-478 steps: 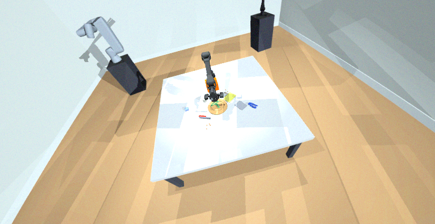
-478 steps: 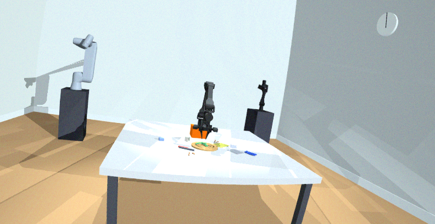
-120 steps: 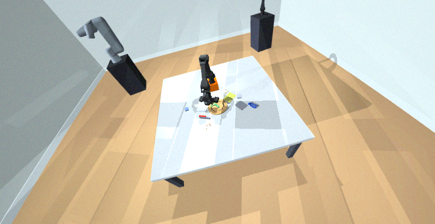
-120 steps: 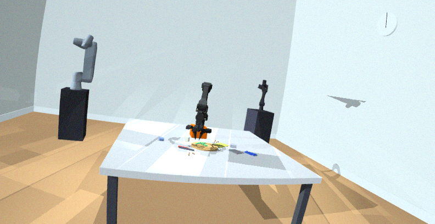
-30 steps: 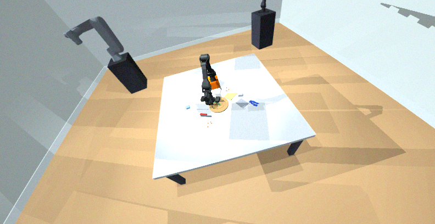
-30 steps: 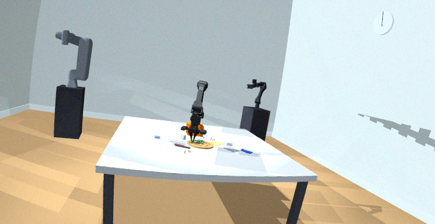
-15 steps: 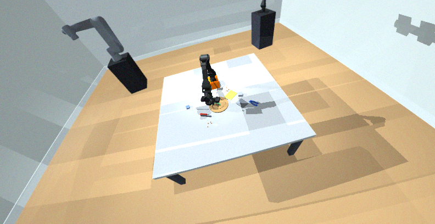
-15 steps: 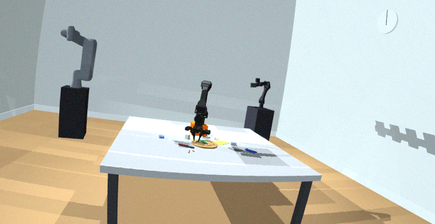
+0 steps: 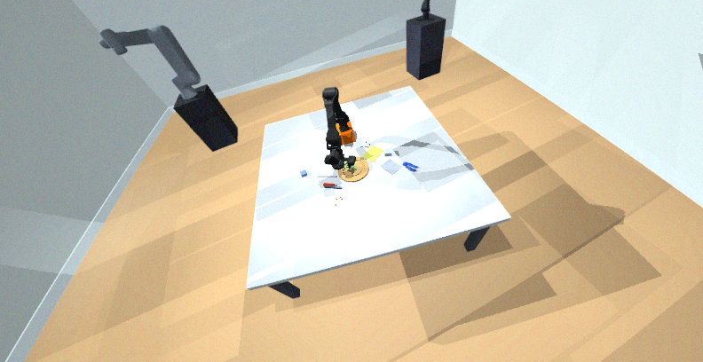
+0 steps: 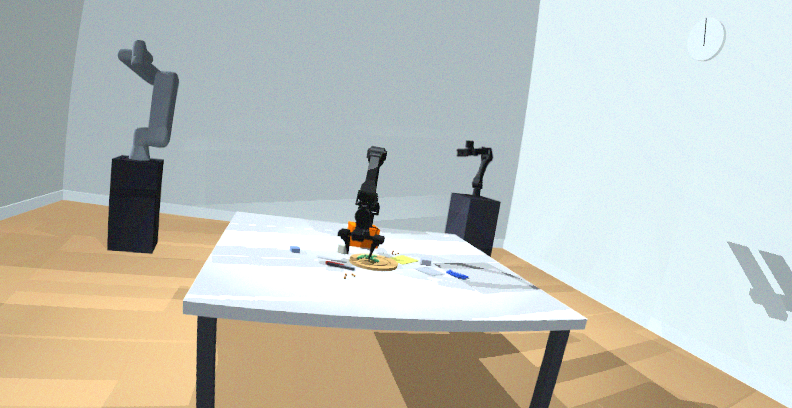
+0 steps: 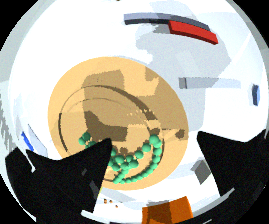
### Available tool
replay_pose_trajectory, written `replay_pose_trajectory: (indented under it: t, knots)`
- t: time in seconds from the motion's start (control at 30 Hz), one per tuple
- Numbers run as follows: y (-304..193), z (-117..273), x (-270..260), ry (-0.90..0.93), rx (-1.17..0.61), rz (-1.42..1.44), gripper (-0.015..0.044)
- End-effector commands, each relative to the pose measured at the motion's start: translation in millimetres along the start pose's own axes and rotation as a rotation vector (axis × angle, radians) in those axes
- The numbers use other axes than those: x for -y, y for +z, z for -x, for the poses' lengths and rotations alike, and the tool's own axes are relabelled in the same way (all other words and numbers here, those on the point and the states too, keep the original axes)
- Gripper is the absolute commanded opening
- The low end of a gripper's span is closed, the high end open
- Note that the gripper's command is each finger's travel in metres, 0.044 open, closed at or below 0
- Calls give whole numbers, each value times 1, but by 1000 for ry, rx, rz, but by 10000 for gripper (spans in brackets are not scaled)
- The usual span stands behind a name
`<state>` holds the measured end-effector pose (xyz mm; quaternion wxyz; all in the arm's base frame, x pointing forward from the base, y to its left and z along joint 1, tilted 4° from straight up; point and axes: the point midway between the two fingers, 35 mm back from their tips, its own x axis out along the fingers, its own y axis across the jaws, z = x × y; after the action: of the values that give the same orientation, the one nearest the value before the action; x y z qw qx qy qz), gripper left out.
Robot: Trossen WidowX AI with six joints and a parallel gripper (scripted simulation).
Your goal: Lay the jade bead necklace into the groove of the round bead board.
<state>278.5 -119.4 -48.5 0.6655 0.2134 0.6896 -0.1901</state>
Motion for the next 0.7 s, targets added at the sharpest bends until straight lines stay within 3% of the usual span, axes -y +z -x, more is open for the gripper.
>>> replay_pose_trajectory:
  t: [0.0,0.4,0.67]
  knots:
    - [1,2,0,-4,2,4,440]
    - [1,2,0,-4,2,4,440]
    - [-35,20,-32,-1,0,-16,230]
